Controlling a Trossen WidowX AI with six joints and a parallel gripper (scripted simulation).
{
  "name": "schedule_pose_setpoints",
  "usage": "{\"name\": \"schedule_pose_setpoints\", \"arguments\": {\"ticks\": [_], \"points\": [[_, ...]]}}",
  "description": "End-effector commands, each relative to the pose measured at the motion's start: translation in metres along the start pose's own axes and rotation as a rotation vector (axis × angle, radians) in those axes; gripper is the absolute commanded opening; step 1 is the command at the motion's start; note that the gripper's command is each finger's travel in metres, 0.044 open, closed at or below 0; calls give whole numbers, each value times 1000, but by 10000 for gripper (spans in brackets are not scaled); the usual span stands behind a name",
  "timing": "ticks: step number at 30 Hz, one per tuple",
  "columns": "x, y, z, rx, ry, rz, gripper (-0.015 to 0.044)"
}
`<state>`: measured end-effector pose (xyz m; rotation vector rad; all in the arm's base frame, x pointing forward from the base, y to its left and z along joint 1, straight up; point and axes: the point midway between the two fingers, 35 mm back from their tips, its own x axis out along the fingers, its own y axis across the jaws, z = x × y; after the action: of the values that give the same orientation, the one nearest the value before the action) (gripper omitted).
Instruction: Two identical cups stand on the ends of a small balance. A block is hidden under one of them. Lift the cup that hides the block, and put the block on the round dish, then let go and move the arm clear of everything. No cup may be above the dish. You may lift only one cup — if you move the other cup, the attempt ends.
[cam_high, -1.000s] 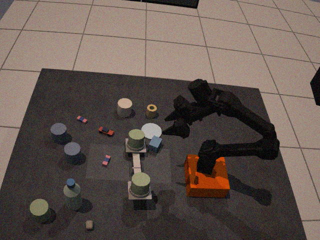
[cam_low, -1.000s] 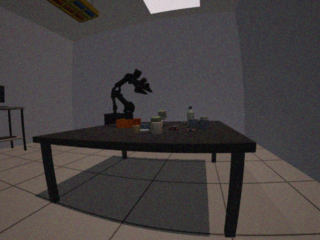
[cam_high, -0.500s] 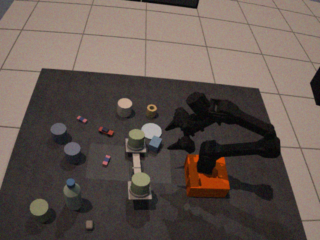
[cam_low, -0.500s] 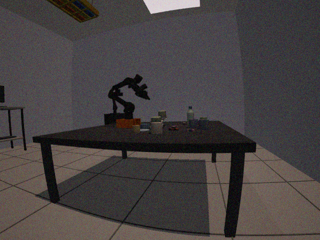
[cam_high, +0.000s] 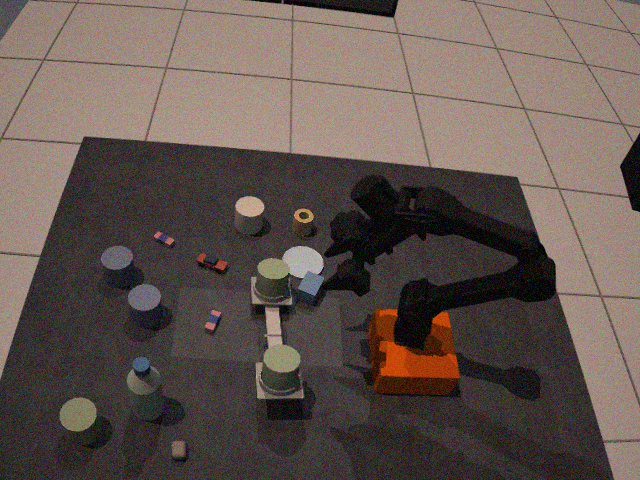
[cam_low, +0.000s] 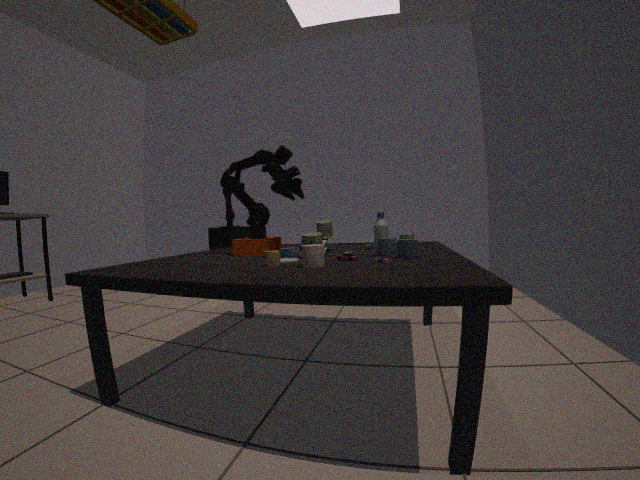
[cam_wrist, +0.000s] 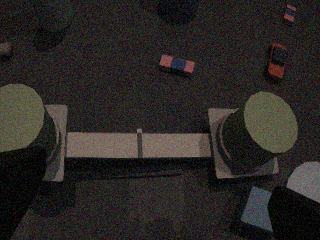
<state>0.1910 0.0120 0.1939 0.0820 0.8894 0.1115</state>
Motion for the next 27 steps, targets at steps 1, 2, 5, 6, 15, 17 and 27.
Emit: {"name": "schedule_pose_setpoints", "arguments": {"ticks": [1,2,5,6,15,17,27], "points": [[10,-9,9,137,66,-33,440],[12,-11,11,167,79,-40,440],[19,-17,17,258,117,-64,440],[21,-19,19,288,130,-72,440],[46,-39,34,557,235,-162,440],[53,-44,37,617,256,-184,440],[89,-71,46,908,347,-314,440]]}}
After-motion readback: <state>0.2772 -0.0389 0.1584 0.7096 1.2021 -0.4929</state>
